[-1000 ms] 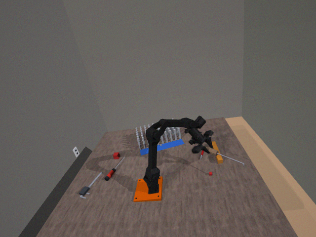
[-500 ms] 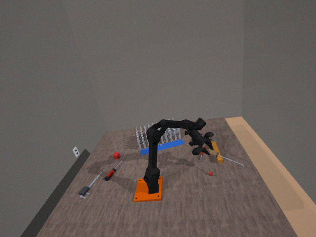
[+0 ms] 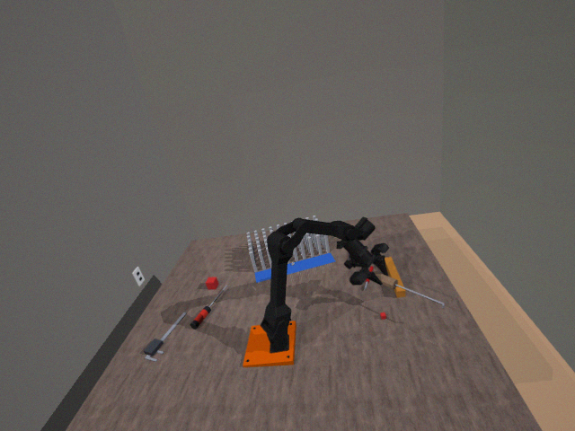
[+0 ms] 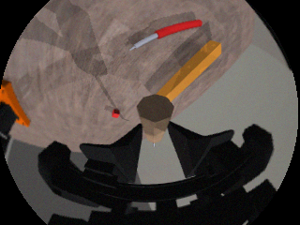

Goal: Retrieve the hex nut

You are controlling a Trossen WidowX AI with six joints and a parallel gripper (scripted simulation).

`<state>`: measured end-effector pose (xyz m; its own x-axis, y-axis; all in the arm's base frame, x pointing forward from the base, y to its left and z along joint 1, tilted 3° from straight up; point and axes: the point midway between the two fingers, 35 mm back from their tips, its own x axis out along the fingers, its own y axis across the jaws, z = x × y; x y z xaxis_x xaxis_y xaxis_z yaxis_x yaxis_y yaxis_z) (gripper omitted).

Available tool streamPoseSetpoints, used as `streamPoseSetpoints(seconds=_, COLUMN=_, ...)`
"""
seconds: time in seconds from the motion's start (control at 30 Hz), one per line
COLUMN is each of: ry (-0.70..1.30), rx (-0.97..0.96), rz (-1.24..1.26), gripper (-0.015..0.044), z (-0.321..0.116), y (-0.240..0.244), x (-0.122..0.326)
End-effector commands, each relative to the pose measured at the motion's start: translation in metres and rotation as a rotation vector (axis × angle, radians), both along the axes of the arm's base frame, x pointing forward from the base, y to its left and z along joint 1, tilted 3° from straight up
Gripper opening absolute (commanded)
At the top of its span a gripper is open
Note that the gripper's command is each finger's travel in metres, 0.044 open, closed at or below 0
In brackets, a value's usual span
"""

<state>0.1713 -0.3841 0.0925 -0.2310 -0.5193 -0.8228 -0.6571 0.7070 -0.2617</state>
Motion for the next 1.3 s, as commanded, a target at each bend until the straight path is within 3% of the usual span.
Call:
streamPoseSetpoints(seconds=0.0, ry=0.007, rx=-0.004, rz=-0.005, gripper=0.0000, z=-0.004, y=0.000, x=-0.001)
streamPoseSetpoints(seconds=1.27, ry=0.007, rx=-0.004, rz=-0.005, gripper=0.0000, z=-0.036, y=0.004, x=-0.003)
